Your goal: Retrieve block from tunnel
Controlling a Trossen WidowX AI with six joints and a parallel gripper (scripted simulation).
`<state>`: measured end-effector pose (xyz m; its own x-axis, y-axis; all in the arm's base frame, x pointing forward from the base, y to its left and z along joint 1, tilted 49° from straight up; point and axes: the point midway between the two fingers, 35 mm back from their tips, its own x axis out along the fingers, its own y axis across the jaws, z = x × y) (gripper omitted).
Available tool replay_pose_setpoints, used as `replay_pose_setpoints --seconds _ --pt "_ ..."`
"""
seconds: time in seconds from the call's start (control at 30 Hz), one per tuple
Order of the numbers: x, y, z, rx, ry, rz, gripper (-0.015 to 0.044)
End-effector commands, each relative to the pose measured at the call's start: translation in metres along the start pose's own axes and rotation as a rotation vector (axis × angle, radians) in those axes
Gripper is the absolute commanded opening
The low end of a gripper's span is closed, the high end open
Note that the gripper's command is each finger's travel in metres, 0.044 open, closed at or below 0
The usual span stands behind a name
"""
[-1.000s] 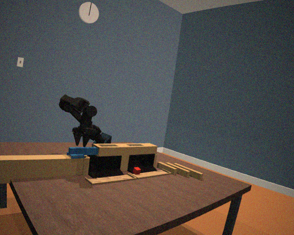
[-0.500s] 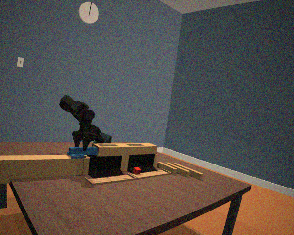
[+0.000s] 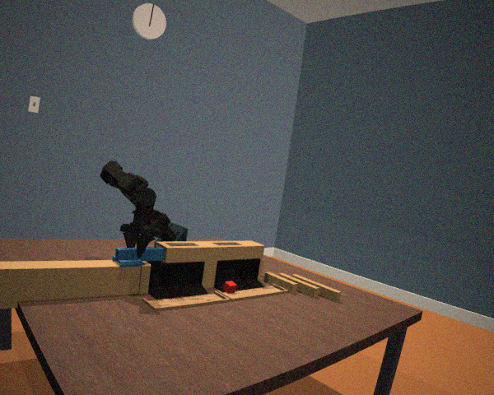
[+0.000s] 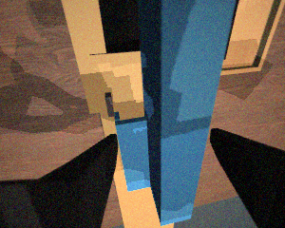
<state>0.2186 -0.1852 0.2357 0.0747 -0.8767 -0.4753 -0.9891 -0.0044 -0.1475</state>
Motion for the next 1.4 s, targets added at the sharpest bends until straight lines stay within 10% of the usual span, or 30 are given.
replay_pose_setpoints --seconds 0.0,0.83,0.97,1.37 --pt "0.000 -0.001 0.000 0.007 -0.001 -0.003 0.0269" --pt "0.000 -0.001 0.000 0.007 -0.001 -0.003 0.0102" --pt "0.000 -0.001 0.005 0.006 -0.003 -0.002 0.0000" --pt "-0.003 -0.002 0.044 0.003 -0.009 0.001 0.0000"
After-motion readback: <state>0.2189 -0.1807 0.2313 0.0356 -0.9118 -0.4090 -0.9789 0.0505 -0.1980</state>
